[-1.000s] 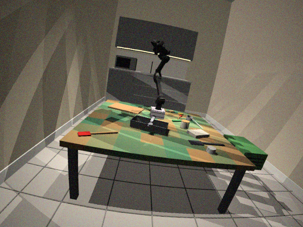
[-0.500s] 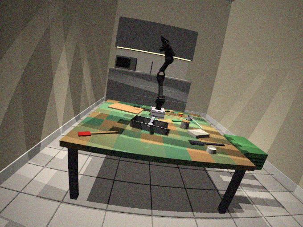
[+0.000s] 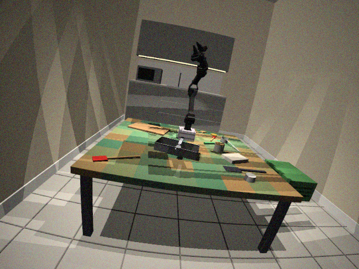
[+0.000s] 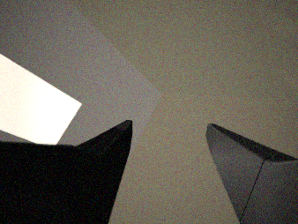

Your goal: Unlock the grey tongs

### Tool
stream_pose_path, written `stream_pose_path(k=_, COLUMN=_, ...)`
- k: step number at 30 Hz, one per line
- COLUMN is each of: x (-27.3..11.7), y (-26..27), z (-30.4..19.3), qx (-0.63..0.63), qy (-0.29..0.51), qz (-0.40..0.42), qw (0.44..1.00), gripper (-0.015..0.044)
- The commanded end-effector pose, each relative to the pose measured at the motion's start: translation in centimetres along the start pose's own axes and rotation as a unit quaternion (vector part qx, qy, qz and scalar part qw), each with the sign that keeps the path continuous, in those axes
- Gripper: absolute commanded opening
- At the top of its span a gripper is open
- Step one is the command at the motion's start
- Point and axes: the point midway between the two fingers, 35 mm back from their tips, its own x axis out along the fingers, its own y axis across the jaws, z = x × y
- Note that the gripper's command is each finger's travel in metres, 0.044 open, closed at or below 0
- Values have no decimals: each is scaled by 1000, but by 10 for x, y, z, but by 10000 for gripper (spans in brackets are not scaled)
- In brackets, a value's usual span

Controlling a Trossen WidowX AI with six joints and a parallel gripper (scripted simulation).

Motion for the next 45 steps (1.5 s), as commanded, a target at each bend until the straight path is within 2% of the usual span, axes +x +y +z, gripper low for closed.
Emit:
stream_pose_path(k=1, x=4, y=-35, z=-26, qx=-92, qy=40, qz=-22, qw=995, gripper=260)
stream_pose_path(k=7, x=5, y=-105, z=-60, qx=-230, qy=112, qz=-68, qw=964, gripper=260)
stream_pose_path(k=11, x=-2, y=-168, z=-81, qx=-333, qy=184, qz=-111, qw=918, gripper=260)
stream_pose_path(k=18, x=-31, y=-284, z=-99, qx=-468, qy=325, qz=-184, qw=801, gripper=260)
stream_pose_path(k=25, x=-82, y=-391, z=-86, qx=-539, qy=468, qz=-251, qw=654, gripper=260)
stream_pose_path(k=31, x=-144, y=-469, z=-56, qx=-539, qy=589, qz=-306, qw=518, gripper=260)
stream_pose_path(k=36, x=-208, y=-516, z=-20, qx=-491, qy=688, qz=-348, qw=405, gripper=260)
stream_pose_path(k=41, x=-278, y=-540, z=21, qx=-394, qy=777, qz=-386, qw=304, gripper=260)
stream_pose_path(k=45, x=-335, y=-540, z=51, qx=-277, qy=834, qz=-410, qw=243, gripper=260)
